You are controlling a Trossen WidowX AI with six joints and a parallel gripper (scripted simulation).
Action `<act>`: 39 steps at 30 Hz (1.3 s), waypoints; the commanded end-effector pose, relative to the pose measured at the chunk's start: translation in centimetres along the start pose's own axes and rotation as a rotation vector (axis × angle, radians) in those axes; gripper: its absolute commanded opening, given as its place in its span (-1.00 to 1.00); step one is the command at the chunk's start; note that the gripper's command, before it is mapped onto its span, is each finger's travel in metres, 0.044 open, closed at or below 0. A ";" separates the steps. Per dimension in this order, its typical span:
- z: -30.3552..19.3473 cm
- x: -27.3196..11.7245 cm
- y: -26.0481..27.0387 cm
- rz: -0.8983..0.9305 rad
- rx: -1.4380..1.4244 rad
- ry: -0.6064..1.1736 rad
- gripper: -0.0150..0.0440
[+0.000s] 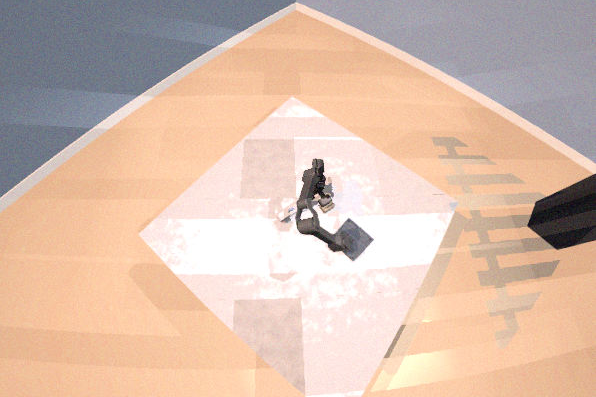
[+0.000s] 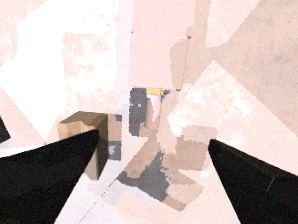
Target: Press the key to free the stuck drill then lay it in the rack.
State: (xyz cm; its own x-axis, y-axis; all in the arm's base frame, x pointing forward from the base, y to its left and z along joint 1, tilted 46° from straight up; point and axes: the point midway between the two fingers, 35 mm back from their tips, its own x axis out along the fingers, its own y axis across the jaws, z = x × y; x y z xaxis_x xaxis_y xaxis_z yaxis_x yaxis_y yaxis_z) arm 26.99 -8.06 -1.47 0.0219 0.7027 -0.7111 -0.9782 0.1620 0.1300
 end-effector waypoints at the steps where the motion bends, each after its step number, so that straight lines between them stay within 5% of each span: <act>1: 0.2 0.8 0.1 0.007 0.003 -0.001 1.00; 34: 1.4 5.0 0.3 0.008 0.003 -0.005 1.00; 39: 1.3 4.7 0.1 0.005 -0.002 0.001 0.56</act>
State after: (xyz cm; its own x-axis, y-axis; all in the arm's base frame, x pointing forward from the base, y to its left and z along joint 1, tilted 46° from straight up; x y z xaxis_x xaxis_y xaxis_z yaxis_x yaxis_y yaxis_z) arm 27.30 -3.77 -3.94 0.0165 0.7027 -0.7113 -0.9788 0.1566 0.1321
